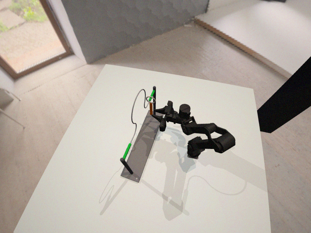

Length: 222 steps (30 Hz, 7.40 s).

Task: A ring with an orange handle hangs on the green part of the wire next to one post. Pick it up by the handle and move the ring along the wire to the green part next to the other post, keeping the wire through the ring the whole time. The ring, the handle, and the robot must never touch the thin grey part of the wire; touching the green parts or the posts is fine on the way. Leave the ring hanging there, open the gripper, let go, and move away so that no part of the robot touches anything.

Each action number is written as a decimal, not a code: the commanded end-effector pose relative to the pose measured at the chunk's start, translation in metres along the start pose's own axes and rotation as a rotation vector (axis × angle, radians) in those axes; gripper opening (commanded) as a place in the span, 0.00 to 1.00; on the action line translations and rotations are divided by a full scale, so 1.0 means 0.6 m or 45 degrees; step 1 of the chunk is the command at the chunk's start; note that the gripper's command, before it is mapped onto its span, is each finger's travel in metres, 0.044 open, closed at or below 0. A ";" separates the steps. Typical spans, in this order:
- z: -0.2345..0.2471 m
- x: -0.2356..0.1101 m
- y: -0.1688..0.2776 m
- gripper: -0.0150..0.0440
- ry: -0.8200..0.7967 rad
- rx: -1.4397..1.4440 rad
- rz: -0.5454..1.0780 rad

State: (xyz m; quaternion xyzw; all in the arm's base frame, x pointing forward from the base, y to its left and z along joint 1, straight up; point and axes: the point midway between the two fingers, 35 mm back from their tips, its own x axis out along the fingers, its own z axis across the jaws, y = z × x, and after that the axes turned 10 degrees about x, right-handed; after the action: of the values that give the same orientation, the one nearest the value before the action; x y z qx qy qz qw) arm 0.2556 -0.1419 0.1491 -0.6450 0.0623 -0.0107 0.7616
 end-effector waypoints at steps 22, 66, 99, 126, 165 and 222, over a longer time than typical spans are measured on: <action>0.005 0.065 0.002 0.53 0.005 0.004 -0.011; 0.008 0.071 0.005 0.00 -0.003 0.002 -0.007; 0.010 0.070 -0.022 0.00 -0.013 0.000 -0.010; 0.027 0.070 -0.019 0.00 -0.022 0.001 -0.008; 0.130 0.071 -0.006 0.00 -0.071 0.241 -0.007; 0.351 -0.052 -0.155 0.00 -0.499 1.518 0.598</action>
State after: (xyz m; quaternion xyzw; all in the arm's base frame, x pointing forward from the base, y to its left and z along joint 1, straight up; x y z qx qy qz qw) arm 0.2580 0.0506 0.2661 -0.0897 0.0540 0.2267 0.9683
